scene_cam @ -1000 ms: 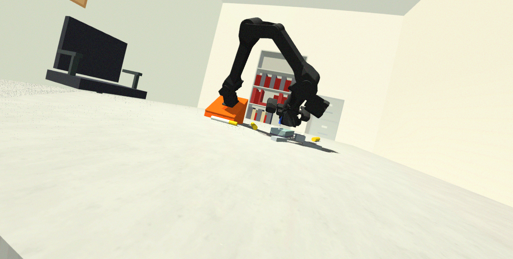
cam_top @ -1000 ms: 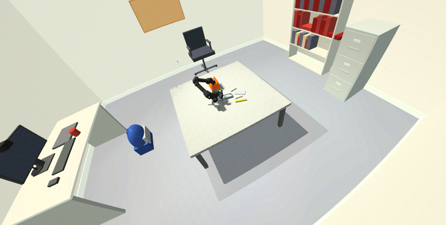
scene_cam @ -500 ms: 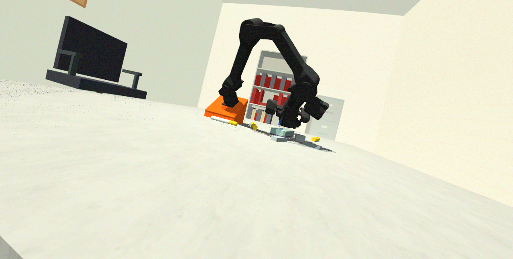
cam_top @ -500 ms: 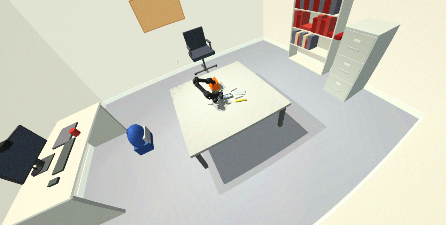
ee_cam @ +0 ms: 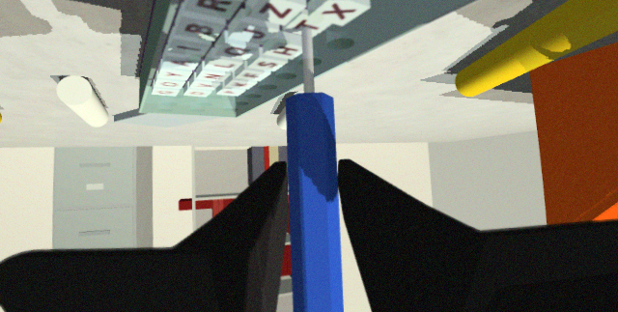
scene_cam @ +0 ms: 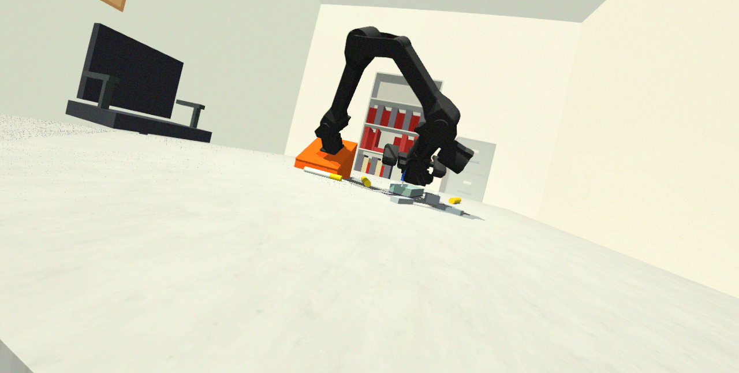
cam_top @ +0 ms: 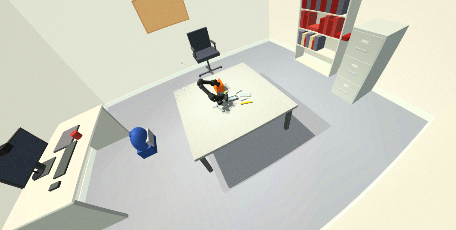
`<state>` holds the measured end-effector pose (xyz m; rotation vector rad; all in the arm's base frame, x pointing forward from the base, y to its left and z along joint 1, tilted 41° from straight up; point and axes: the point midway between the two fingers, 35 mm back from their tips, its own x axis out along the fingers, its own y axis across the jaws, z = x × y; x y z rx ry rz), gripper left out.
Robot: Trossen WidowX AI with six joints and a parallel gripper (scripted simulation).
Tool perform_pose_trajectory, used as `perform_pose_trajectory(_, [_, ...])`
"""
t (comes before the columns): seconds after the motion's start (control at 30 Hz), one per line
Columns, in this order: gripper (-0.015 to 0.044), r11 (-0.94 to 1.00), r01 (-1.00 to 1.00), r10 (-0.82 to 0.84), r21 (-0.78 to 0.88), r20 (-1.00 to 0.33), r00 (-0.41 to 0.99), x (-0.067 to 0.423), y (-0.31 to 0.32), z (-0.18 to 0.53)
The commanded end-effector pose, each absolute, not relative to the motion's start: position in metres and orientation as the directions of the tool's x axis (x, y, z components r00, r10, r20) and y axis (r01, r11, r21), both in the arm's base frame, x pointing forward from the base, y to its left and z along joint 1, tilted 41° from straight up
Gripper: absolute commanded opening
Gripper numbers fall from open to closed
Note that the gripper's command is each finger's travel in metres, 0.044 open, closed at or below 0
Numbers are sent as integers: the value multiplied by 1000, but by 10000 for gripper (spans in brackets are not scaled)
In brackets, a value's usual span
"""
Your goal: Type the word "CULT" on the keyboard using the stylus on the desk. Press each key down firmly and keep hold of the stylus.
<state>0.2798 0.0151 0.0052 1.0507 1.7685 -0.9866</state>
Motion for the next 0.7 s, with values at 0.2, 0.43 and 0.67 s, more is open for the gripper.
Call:
perform_pose_trajectory(0.2, [81, 345, 916, 260, -203, -917, -301, 278, 36, 30])
perform_pose_trajectory(0.43, [81, 345, 916, 261, -203, -917, -301, 277, 39, 33])
perform_pose_trajectory(0.67, [81, 349, 915, 257, -201, -919, -300, 278, 37, 31])
